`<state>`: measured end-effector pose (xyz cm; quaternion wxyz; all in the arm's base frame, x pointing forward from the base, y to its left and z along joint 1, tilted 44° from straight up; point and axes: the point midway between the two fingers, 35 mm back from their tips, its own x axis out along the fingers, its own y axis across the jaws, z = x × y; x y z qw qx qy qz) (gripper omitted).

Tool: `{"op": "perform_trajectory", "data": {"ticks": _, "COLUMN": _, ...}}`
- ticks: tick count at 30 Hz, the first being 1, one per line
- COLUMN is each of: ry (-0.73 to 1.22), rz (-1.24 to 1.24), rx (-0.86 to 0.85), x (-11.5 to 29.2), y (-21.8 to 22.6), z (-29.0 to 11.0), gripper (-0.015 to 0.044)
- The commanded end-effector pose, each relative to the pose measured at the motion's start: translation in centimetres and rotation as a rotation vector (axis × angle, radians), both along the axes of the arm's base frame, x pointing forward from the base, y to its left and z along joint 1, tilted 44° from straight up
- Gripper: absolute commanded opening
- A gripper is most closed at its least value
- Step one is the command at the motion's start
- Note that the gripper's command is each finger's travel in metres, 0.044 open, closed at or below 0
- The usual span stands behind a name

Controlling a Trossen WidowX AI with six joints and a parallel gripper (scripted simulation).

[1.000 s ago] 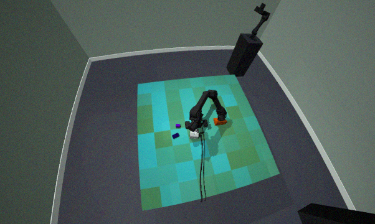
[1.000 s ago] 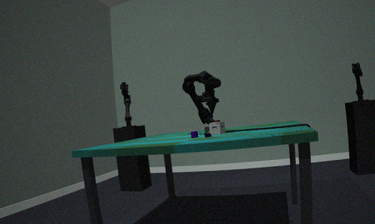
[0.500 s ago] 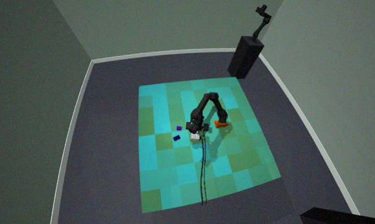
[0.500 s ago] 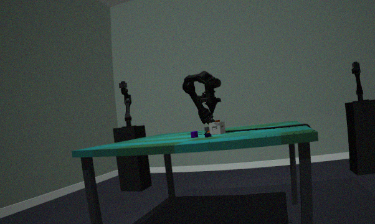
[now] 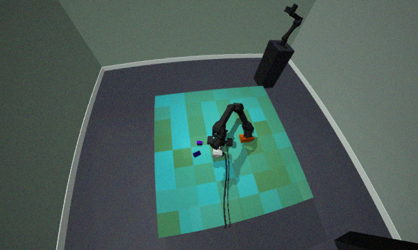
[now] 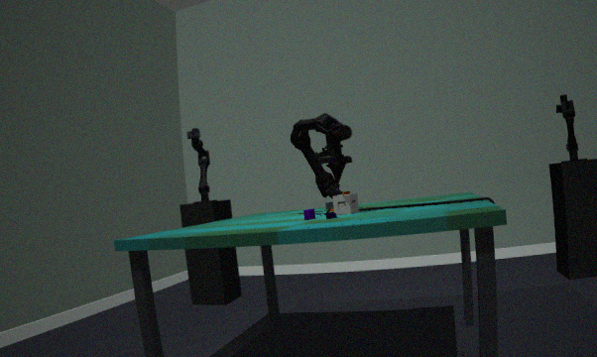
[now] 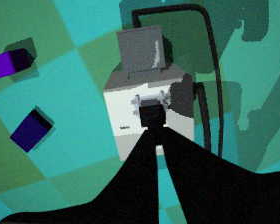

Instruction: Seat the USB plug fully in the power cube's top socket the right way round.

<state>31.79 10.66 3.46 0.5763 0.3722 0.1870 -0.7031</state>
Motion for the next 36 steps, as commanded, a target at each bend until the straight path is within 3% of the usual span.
{"op": "perform_trajectory", "data": {"ticks": 1, "ry": 0.002, "rz": 0.003, "rx": 0.005, "x": -0.04, "y": -0.02, "z": -0.05, "gripper": 0.0000}}
{"op": "perform_trajectory", "data": {"ticks": 36, "ry": 0.001, "rz": 0.011, "rx": 0.026, "x": -0.06, "y": -0.14, "z": -0.50, "gripper": 0.0000}}
